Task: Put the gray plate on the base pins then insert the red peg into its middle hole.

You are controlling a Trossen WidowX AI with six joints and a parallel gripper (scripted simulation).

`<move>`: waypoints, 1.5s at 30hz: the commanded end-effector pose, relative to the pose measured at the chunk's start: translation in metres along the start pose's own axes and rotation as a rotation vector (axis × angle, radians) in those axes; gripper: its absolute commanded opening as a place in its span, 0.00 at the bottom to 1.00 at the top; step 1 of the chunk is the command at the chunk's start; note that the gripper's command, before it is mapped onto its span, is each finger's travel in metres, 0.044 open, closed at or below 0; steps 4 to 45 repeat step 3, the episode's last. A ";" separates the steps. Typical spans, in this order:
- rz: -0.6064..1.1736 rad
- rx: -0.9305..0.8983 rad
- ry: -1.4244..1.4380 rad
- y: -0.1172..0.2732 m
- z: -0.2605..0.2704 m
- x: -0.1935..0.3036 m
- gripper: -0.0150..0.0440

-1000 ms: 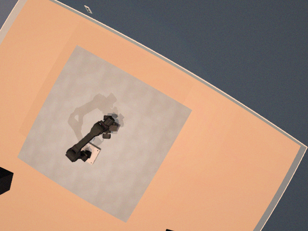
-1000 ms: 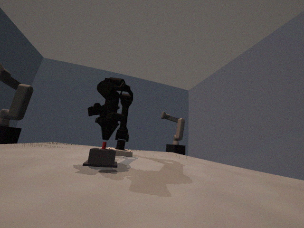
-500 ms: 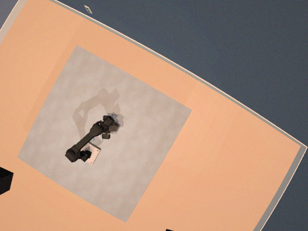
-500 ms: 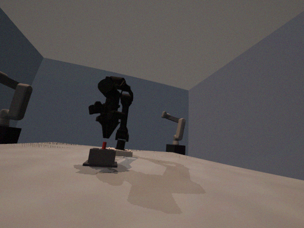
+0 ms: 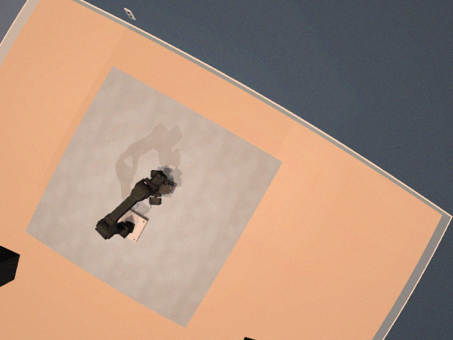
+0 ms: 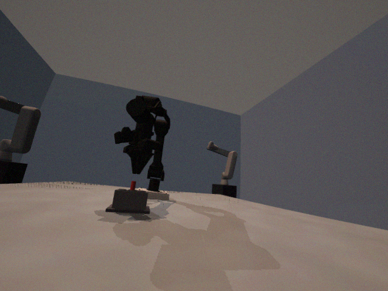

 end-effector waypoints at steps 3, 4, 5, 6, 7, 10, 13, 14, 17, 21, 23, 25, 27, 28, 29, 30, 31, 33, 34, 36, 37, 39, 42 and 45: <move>-0.004 0.000 0.000 0.005 0.000 0.000 0.51; -0.004 0.000 0.000 0.005 0.000 0.000 0.51; -0.004 0.000 0.000 0.005 0.000 0.000 0.51; -0.004 0.000 0.000 0.005 0.000 0.000 0.51; -0.004 0.000 0.000 0.005 0.000 0.000 0.51; -0.004 0.000 0.000 0.005 0.000 0.000 0.51; -0.004 0.000 0.000 0.005 0.000 0.000 0.51; -0.004 0.000 0.000 0.005 0.000 0.000 0.51; -0.004 0.000 0.000 0.005 0.000 0.000 0.51; -0.004 0.000 0.000 0.005 0.000 0.000 0.51; -0.004 0.000 0.000 0.005 0.000 0.000 0.51; -0.004 0.000 0.000 0.005 0.000 0.000 0.51; -0.004 0.000 0.000 0.005 0.000 0.000 0.51; -0.004 0.000 0.000 0.005 0.000 0.000 0.51; -0.004 0.000 0.000 0.005 0.000 0.000 0.51; -0.004 0.000 0.000 0.005 0.000 0.000 0.51; -0.004 0.000 0.000 0.005 0.000 0.000 0.51; -0.004 0.000 0.000 0.005 0.000 0.000 0.51; -0.004 0.000 0.000 0.005 0.000 0.000 0.51; -0.004 0.000 0.000 0.005 0.000 0.000 0.51; -0.004 0.000 0.000 0.005 0.000 0.000 0.51; -0.004 0.000 0.000 0.005 0.000 0.000 0.51; -0.004 0.000 0.000 0.005 0.000 0.000 0.51; -0.004 0.000 0.000 0.005 0.000 0.000 0.51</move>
Point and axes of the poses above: the point midway between the two fingers, 35 mm back from their tips, its own y axis back along the fingers, its own z axis across the jaws, x = y × z, the point moved 1 cm from there along y, back along the fingers, and after that the axes turned 3 degrees about y, right-handed, at the moved point
